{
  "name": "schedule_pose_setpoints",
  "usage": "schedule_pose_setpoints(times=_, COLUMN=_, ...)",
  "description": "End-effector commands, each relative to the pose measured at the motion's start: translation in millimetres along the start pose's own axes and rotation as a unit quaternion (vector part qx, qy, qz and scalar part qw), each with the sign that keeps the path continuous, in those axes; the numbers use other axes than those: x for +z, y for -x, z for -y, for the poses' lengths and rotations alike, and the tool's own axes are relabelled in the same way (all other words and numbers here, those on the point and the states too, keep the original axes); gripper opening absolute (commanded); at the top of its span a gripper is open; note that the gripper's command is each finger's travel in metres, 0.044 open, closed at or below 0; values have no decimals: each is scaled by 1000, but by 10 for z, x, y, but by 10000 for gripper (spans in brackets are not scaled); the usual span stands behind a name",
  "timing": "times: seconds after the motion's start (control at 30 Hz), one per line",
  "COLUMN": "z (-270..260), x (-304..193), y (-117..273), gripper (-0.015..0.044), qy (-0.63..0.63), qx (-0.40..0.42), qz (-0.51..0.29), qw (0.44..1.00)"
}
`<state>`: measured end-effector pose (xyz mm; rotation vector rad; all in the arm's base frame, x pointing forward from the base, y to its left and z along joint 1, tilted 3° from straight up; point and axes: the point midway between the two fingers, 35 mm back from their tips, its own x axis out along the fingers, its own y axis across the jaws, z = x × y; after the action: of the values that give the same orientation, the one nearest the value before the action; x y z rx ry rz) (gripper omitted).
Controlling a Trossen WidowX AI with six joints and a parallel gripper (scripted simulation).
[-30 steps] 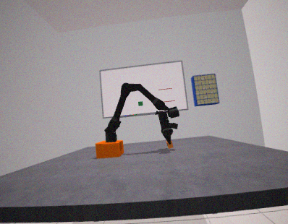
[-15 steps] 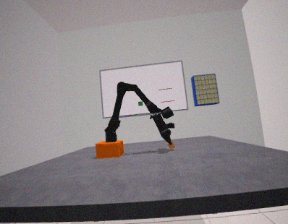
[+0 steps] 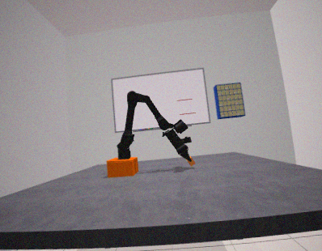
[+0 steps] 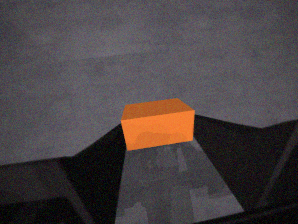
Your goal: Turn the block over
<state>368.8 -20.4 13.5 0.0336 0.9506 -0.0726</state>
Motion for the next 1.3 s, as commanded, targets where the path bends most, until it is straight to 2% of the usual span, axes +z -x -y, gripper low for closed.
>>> schedule_pose_setpoints(times=0.0, z=5, x=24, y=7, gripper=0, qy=0, qx=-2, qz=14, qw=1000)
schedule_pose_setpoints(times=0.63, z=-1, x=-27, y=-380, gripper=0, qy=1, qx=-1, qz=139, qw=990)
schedule_pose_setpoints(times=1.27, z=4, x=-169, y=-339, gripper=0, qy=1, qx=-2, qz=262, qw=965)
